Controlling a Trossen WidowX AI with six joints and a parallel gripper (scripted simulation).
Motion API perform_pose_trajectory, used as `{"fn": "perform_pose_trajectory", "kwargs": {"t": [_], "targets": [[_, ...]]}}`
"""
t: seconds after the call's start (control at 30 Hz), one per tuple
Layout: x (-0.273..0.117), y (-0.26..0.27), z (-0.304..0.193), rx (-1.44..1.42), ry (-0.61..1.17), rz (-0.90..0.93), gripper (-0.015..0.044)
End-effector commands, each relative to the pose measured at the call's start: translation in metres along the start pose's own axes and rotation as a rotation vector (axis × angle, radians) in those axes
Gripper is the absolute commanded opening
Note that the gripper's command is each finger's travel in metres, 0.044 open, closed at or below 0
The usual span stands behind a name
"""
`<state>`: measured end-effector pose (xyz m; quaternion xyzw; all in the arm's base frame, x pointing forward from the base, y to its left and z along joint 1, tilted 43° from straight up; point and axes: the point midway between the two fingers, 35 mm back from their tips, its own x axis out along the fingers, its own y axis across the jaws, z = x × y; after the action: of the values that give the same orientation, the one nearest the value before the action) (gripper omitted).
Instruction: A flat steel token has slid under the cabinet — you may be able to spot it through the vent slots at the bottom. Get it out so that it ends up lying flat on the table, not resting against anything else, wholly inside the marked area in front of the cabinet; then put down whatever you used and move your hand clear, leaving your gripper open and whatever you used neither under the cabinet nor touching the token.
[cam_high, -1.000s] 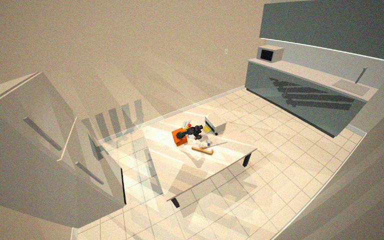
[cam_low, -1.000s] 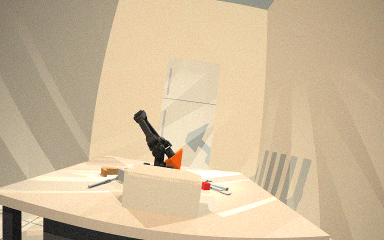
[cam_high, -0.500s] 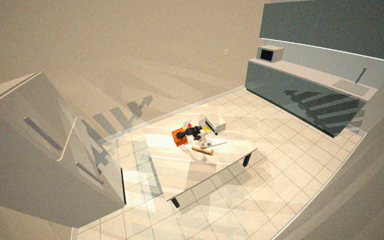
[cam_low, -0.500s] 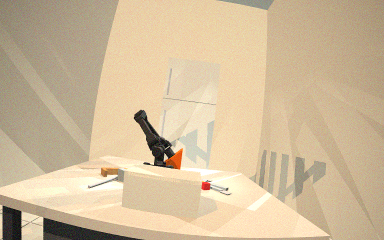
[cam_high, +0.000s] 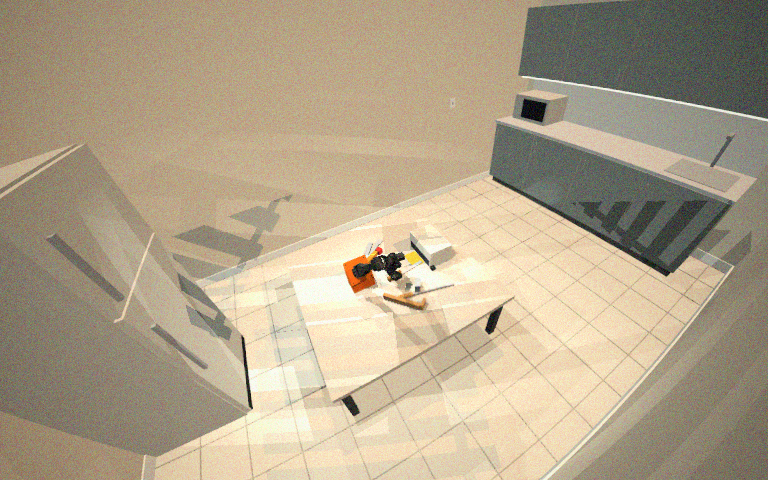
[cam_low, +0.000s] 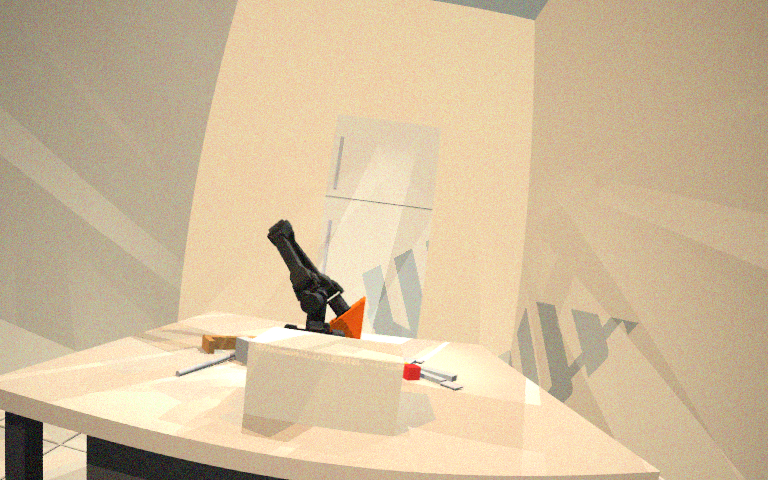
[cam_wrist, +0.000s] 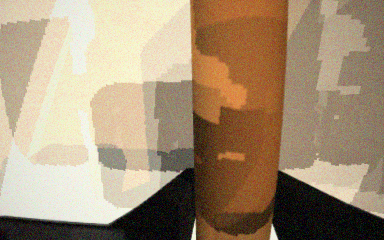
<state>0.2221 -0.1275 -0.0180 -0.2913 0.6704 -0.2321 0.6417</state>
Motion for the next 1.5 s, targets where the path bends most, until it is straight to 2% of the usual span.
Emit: {"fn": "perform_pose_trajectory", "kwargs": {"t": [0.0,1.33,1.47], "targets": [[-0.001,-0.004,0.0,-0.021,0.001,0.001,0.0],[-0.003,-0.052,-0.008,-0.088,0.003,-0.002,0.0],[-0.002,-0.049,-0.008,-0.086,0.007,-0.001,0.0105]]}}
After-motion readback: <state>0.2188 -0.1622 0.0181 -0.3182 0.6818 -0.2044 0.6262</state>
